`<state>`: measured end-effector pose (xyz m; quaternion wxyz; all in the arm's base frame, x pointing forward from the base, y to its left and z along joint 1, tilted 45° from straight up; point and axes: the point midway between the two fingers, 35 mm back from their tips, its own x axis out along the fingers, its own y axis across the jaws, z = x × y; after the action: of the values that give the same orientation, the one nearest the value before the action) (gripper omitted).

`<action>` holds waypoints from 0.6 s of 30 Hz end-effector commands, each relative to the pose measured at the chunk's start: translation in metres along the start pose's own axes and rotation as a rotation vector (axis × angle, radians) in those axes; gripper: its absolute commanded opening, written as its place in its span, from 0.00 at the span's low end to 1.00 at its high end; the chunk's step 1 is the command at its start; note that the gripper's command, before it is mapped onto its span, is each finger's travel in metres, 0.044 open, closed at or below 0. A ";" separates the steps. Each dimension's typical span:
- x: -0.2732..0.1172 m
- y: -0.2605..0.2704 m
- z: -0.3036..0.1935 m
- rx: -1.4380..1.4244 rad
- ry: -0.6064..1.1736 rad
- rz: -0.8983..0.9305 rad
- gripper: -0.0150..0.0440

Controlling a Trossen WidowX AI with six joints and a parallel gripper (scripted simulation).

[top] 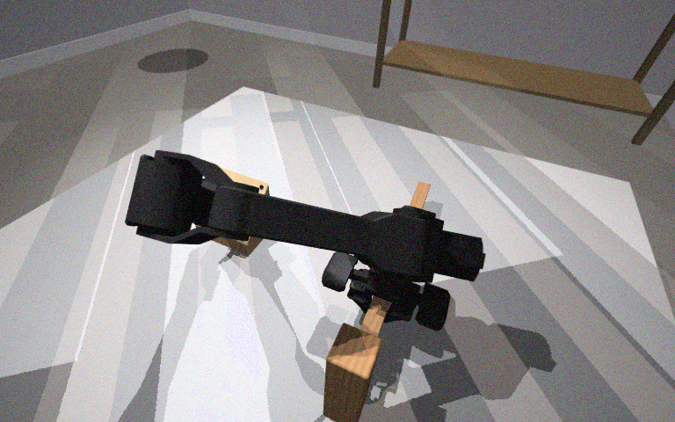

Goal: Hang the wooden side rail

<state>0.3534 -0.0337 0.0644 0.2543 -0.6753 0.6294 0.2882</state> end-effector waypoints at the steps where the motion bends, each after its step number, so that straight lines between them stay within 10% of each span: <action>1: -0.008 -0.004 -0.004 0.005 -0.002 -0.023 0.25; 18: -0.008 -0.003 -0.005 0.005 -0.002 -0.023 0.25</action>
<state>0.3538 -0.0350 0.0659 0.2543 -0.6753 0.6294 0.2883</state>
